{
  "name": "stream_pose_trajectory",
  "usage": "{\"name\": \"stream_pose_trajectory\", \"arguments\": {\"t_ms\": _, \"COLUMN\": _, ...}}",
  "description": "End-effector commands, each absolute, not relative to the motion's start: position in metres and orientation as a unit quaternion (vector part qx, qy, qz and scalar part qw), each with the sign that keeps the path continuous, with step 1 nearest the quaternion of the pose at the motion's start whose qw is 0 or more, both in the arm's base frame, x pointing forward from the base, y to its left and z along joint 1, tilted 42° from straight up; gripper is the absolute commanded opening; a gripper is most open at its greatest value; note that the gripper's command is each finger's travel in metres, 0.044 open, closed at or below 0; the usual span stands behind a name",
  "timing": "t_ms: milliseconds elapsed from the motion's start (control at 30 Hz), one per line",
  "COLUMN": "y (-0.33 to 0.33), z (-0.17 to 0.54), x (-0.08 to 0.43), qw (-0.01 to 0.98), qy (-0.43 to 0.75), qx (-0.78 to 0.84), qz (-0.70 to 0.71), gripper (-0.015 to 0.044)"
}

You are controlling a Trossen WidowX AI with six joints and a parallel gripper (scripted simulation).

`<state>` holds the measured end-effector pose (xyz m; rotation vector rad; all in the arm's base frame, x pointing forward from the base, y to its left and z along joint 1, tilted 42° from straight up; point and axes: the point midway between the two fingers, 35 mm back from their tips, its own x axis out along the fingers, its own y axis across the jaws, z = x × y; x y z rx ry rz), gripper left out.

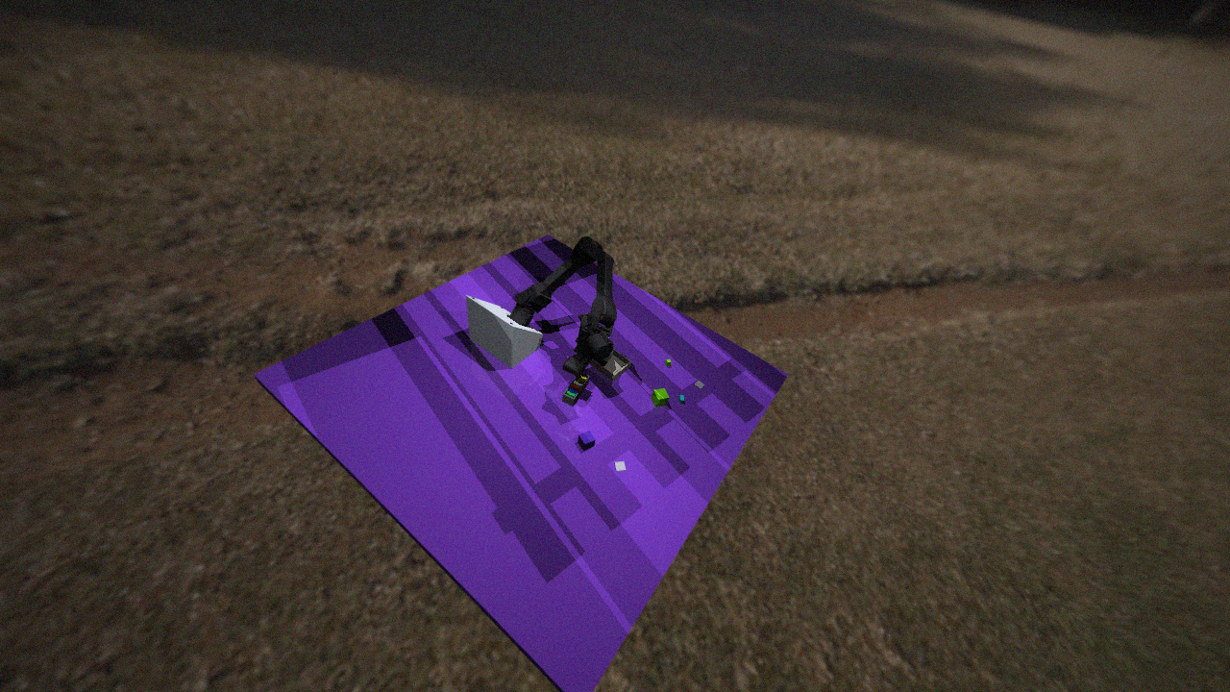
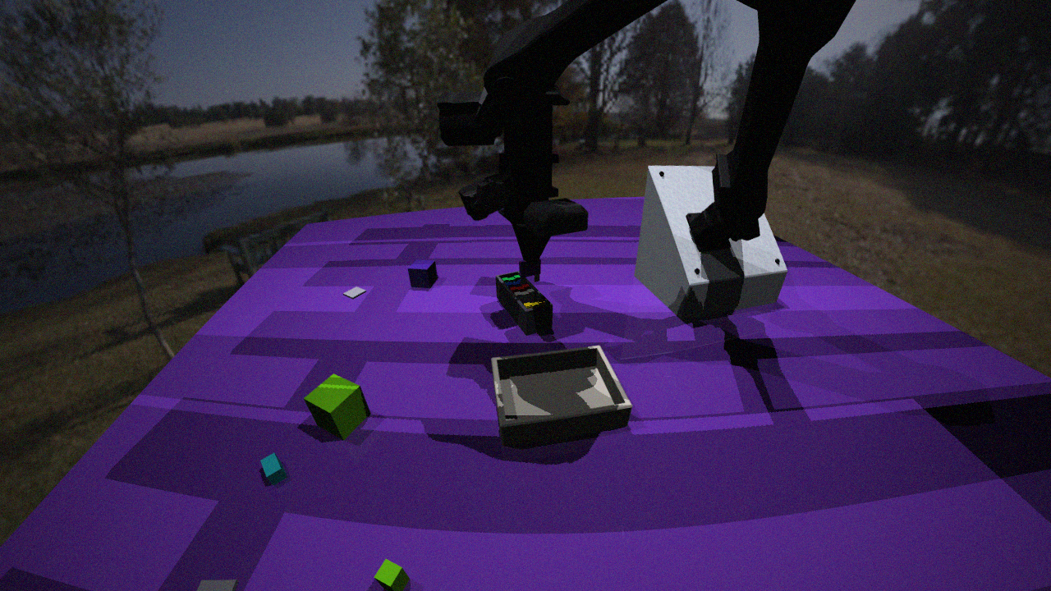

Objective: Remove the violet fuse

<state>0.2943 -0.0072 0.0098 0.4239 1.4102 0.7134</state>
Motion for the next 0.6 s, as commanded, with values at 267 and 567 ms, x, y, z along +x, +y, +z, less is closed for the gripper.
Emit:
{"name": "stream_pose_trajectory", "arguments": {"t_ms": 267, "y": 0.033, "z": 0.052, "x": 0.309, "qw": 0.688, "qy": 0.629, "qx": 0.181, "qz": 0.313, "gripper": 0.0}}
{"name": "stream_pose_trajectory", "arguments": {"t_ms": 567, "y": 0.083, "z": 0.096, "x": 0.31, "qw": 0.688, "qy": 0.627, "qx": 0.183, "qz": 0.315, "gripper": 0.0}}
